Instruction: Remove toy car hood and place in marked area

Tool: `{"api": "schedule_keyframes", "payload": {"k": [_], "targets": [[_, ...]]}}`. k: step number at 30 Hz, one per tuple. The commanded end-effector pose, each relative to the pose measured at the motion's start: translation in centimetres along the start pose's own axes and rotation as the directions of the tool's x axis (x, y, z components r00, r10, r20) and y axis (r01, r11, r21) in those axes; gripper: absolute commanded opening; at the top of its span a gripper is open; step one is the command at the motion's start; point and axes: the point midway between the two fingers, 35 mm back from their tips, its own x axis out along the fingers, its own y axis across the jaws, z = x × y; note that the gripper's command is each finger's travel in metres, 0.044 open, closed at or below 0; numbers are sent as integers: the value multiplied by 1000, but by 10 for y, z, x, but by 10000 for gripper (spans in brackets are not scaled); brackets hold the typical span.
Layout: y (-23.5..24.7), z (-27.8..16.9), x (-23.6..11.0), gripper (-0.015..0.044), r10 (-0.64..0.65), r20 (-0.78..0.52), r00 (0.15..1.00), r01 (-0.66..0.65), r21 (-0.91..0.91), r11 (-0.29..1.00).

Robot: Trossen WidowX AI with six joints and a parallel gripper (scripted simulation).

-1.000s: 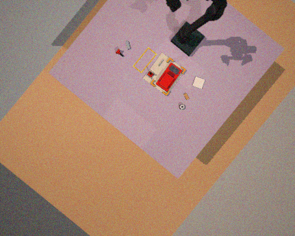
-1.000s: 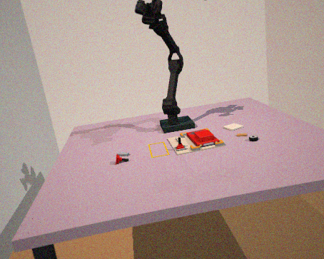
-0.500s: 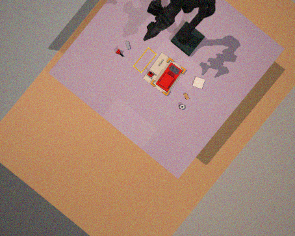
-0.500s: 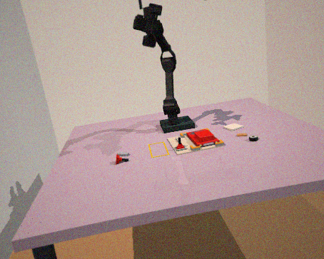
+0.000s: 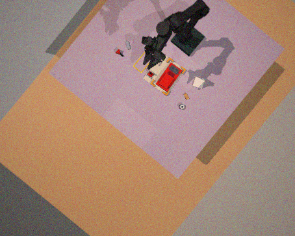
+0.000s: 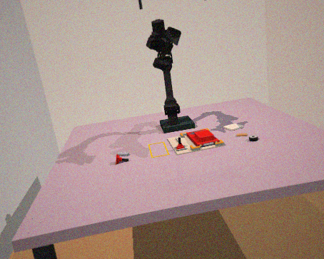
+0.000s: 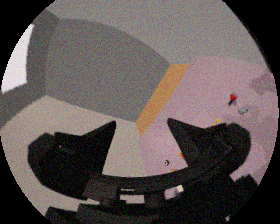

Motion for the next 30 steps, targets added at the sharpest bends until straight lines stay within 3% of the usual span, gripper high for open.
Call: {"api": "schedule_keyframes", "payload": {"k": [1, 7, 13, 18, 23, 30], "targets": [[-36, -39, 34, 440, -143, -123, 982, 132, -94, 987], [-85, -103, 64, 440, -344, -290, 893, 260, -291, 921], [-135, -168, 74, 440, -541, -417, 731, 293, -525, 799], [-177, -222, 68, 440, -699, -472, 537, 222, -720, 657], [-214, -266, 50, 440, -828, -461, 320, 66, -861, 505], [-221, -267, 46, 440, -842, -454, 291, 40, -874, 485]]}}
